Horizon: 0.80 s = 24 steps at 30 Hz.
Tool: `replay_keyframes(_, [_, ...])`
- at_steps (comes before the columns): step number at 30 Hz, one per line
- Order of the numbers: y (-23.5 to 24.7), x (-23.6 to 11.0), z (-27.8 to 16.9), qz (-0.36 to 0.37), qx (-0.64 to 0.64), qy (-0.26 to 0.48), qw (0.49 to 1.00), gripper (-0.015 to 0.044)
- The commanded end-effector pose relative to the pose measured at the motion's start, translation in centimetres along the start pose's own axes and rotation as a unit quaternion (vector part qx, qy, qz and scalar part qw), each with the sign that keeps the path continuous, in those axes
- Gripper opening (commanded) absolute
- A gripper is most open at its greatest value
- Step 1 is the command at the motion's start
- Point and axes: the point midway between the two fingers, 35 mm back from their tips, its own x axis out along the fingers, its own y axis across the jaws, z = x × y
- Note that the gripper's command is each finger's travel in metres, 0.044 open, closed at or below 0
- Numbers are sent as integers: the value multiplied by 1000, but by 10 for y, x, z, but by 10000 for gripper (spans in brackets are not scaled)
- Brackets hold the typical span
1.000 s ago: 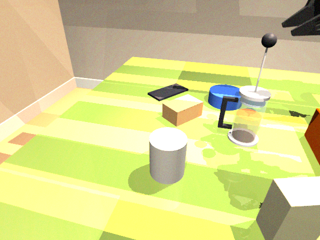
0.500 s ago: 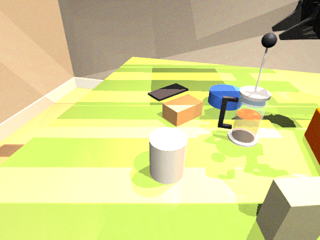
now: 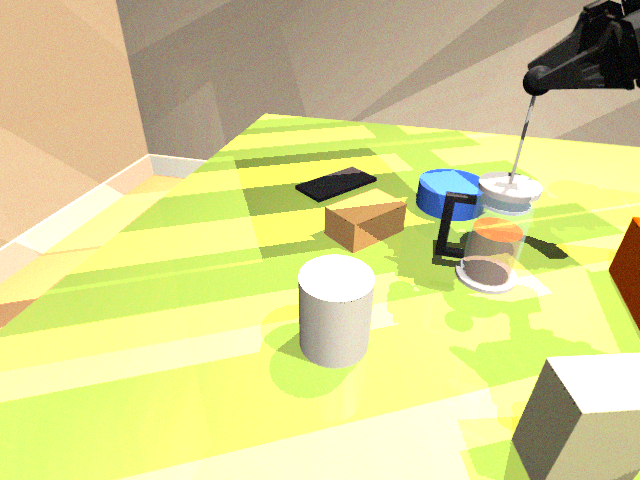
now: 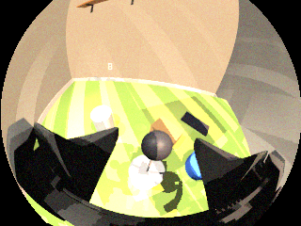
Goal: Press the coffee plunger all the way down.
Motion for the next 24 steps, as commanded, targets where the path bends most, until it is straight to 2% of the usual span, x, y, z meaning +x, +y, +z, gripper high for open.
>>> replay_keyframes(1, [0,2,-2,1,-3,2,1000,309])
replay_keyframes(8, [0,2,-2,1,-3,2,1000,126])
replay_keyframes(24, [0,7,-8,1,-3,2,1000,126])
